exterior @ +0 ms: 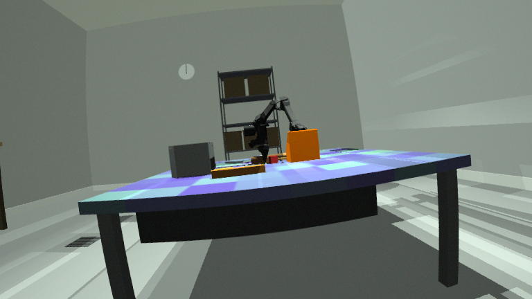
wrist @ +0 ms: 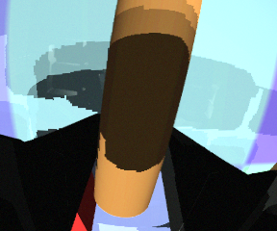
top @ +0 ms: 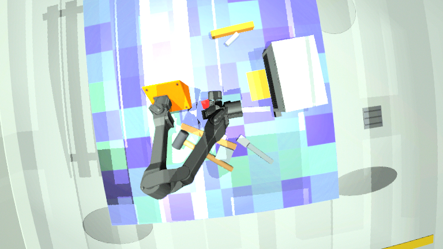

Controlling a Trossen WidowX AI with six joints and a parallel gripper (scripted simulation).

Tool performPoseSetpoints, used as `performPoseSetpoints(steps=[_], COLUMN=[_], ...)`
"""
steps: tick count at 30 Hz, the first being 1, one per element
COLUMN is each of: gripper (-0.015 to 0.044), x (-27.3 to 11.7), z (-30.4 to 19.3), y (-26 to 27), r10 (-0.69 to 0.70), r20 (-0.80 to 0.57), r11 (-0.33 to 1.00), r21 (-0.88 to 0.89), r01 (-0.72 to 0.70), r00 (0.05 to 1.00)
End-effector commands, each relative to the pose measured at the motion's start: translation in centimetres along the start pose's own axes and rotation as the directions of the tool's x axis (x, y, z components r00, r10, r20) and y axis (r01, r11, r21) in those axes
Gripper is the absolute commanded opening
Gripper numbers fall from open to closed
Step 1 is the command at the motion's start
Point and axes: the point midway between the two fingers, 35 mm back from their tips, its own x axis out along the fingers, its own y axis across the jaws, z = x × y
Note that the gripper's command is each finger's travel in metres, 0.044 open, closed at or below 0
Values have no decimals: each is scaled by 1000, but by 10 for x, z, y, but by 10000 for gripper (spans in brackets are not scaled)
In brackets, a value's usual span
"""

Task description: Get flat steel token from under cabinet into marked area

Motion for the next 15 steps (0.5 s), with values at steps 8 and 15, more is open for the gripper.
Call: performPoseSetpoints(steps=[8,15], gripper=[0,0], x=[-1,-1], z=[0,0], y=[-1,-1], r10=[-4,-4], r20=[2,2], r11=[996,990], r21=[86,141], r01=[4,4], r00=[1000,1000])
